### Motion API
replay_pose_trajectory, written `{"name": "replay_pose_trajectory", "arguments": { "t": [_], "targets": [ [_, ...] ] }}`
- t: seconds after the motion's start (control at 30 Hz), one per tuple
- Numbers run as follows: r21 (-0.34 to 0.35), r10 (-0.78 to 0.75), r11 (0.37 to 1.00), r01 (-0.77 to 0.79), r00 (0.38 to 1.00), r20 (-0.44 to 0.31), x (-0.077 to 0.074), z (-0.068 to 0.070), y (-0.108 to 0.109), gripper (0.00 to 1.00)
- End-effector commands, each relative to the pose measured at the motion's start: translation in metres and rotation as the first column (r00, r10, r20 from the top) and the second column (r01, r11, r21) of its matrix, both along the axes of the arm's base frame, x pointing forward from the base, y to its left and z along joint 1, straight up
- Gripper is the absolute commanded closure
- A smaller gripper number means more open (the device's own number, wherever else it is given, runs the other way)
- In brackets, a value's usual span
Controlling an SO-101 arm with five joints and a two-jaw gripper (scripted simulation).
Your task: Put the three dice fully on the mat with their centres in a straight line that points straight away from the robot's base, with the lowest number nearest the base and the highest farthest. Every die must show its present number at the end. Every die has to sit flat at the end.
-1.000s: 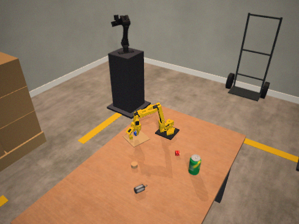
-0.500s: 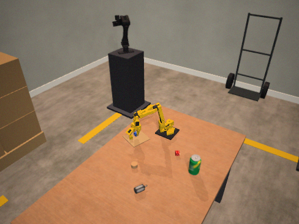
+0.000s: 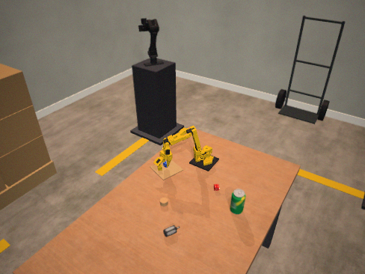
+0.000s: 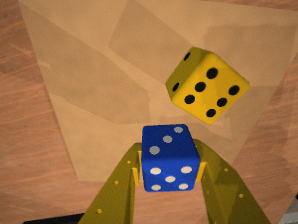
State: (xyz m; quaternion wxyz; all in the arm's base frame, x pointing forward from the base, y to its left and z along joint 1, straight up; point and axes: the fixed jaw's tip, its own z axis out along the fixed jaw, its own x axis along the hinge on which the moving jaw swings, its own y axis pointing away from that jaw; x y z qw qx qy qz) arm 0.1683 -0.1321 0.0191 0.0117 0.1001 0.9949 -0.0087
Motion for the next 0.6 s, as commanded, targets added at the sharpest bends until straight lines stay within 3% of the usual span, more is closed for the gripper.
{"name": "replay_pose_trajectory", "arguments": {
  "t": [0.0,0.57],
  "targets": [
    [0.011,-0.017,1.000,0.018,1.000,-0.012,-0.0025,-0.0068,0.0003,1.00],
    [0.011,-0.017,1.000,0.018,1.000,-0.012,-0.0025,-0.0127,0.0003,1.00]
  ]
}}
